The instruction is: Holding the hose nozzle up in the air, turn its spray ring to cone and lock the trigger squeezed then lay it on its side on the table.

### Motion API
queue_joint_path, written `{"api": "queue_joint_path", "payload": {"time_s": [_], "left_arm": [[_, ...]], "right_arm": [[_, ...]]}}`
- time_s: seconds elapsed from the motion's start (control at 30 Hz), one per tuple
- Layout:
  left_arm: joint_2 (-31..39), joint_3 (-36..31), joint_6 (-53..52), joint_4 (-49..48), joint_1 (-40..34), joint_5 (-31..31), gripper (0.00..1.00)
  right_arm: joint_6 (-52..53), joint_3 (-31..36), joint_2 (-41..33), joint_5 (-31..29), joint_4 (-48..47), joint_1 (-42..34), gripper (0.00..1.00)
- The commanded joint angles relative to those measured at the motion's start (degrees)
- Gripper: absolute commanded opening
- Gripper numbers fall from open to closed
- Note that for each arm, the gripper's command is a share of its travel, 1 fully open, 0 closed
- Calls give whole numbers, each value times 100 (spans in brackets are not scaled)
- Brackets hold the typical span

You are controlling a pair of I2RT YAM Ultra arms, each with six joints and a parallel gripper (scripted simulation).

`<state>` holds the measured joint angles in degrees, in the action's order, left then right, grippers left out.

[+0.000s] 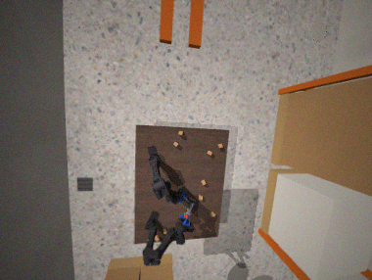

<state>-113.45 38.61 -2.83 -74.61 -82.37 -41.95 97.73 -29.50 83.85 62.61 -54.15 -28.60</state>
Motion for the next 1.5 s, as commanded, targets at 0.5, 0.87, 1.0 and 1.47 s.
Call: {"api": "queue_joint_path", "payload": {"time_s": [0.5, 0.87, 1.0, 1.47], "left_arm": [[248, 181, 29, -458, 28, -1, 36], [248, 181, 29, -458, 28, -1, 36], [248, 181, 29, -458, 28, -1, 36], [248, 181, 29, -458, 28, -1, 36]], "right_arm": [[1466, -5, -114, 7, -441, -36, 92], [1444, 76, -246, 218, -446, 259, 92], [1442, 234, -239, 293, -442, 306, 92], [1099, -91, -294, 293, -458, 300, 92]]}}
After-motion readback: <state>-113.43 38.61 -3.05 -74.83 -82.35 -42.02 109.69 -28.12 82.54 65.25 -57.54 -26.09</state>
